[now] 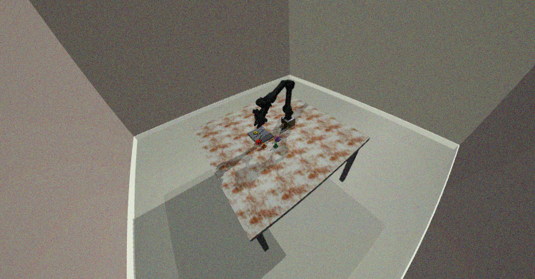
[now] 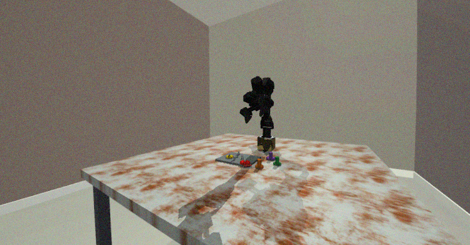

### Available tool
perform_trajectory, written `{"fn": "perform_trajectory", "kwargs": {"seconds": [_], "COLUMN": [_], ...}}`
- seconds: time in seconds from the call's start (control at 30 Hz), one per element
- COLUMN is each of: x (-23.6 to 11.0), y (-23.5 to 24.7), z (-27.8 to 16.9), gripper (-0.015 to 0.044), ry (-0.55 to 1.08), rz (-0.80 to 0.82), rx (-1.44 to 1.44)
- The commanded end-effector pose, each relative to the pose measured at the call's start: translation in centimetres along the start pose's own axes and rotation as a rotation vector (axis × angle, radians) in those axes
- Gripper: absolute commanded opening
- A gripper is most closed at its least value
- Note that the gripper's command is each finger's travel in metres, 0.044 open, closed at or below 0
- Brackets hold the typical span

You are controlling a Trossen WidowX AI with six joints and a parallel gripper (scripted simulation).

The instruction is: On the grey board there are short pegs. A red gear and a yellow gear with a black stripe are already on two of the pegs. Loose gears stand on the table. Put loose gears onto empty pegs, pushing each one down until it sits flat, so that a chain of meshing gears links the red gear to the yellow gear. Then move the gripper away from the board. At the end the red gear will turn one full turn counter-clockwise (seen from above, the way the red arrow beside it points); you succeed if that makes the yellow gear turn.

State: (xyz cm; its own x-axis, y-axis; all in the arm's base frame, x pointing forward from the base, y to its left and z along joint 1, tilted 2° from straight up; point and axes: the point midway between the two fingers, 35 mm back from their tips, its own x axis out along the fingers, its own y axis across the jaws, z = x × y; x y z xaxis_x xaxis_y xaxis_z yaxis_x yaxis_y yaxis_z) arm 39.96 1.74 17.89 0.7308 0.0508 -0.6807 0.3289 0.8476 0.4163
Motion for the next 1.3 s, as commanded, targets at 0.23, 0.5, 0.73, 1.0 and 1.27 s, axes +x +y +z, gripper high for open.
{"fn": "perform_trajectory", "kwargs": {"seconds": [0.23, 0.5, 0.73, 1.0, 1.27], "x": [9.3, 9.9, 10.8, 11.2, 12.1], "y": [-4.6, -4.8, -5.2, -5.5, -6.0], "z": [-9.9, -11.6, -12.5, -12.8, -13.6], "gripper": [0.0440, 0.0440, 0.0440, 0.0440, 0.0440], "ry": [0.502, 0.545, 0.545, 0.545, 0.545], "rz": [-0.530, -0.619, -0.619, -0.619, -0.619], "rx": [0.484, 0.538, 0.538, 0.538, 0.538]}}
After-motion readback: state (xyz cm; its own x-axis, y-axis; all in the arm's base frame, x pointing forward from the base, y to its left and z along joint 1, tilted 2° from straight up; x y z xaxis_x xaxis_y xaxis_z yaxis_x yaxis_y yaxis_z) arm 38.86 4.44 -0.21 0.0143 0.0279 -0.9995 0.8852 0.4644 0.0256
